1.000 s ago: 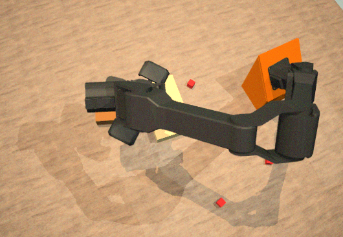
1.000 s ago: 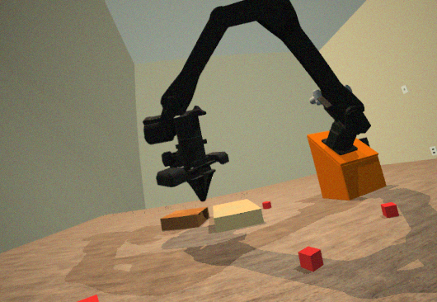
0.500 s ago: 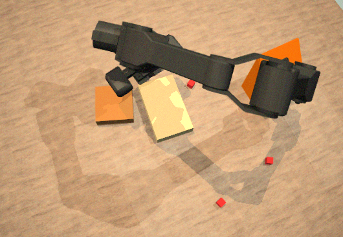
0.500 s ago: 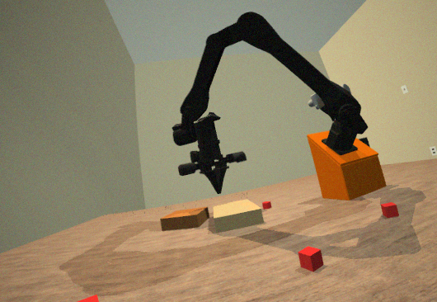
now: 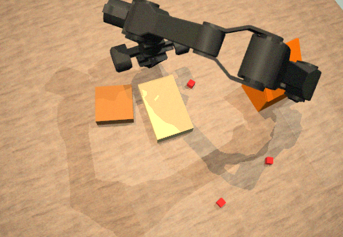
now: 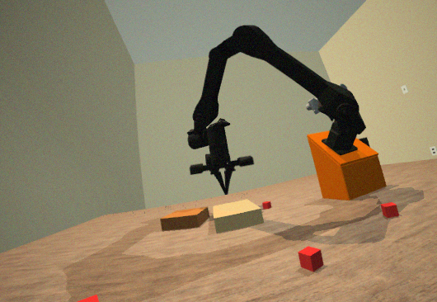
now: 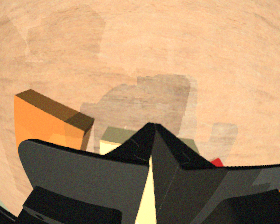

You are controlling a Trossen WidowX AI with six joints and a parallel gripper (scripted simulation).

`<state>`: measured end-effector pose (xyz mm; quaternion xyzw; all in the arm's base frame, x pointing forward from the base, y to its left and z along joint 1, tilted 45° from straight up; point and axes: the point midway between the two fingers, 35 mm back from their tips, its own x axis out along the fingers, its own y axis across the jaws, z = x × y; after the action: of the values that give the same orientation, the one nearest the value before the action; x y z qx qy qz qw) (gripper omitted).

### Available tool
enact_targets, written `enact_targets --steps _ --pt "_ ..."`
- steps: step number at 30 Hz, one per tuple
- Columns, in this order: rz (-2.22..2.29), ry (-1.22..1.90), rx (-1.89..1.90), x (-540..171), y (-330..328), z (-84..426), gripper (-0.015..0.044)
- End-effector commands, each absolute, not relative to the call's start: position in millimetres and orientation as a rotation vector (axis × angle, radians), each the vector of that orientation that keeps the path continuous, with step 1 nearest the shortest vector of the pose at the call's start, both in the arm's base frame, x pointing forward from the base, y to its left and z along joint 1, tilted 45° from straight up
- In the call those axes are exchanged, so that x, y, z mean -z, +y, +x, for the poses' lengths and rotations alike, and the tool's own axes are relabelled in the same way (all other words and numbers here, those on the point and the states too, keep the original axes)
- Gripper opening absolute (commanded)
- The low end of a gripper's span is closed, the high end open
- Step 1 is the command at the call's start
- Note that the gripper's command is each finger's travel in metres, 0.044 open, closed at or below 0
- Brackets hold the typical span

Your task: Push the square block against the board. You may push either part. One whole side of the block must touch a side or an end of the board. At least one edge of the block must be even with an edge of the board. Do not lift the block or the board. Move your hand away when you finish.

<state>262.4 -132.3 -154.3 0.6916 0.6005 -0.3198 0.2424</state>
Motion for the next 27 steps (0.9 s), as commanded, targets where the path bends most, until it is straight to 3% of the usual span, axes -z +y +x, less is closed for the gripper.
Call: enact_targets --steps 1,27 --pt "1.903 1.665 0.880 181.9 -101.3 261.8 0.0000" --pt "1.903 1.665 0.880 172.1 -87.5 265.8 0.0000"
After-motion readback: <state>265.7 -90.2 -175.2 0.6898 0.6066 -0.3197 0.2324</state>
